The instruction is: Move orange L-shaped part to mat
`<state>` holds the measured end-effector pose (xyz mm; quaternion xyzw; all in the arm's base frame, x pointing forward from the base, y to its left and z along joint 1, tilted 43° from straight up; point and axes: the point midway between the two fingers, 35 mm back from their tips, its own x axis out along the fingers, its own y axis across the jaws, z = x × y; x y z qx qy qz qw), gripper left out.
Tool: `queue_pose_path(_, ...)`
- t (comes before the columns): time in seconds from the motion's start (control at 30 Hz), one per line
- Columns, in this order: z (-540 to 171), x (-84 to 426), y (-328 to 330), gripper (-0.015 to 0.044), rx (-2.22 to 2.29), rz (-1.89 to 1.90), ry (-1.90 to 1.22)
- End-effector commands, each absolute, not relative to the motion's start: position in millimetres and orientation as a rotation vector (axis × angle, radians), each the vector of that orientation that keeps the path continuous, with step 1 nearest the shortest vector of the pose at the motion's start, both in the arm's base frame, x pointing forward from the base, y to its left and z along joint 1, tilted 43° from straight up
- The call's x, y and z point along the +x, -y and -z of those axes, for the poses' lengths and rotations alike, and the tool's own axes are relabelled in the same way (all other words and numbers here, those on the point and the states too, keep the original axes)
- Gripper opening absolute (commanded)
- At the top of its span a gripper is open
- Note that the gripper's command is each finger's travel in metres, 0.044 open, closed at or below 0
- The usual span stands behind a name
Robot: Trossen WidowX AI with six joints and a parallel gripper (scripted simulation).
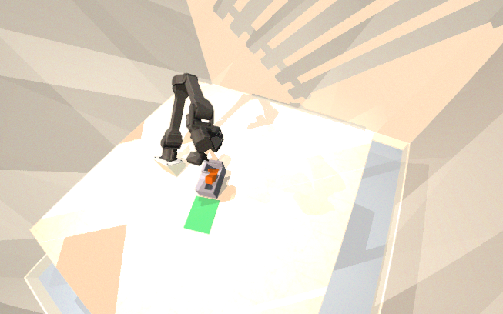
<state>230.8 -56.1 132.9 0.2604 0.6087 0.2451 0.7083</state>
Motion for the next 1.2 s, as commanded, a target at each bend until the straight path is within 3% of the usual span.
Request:
queue_pose_path(0.0,-123.6,236.6,68.7,0.028,0.815,-0.347,-1.447)
queue_pose_path(0.37,-90.8,250.9,110.4,0.028,1.672,0.526,-1.612)
queue_pose_path(1.17,-68.4,255.0,91.0,0.028,1.685,0.541,-1.611)
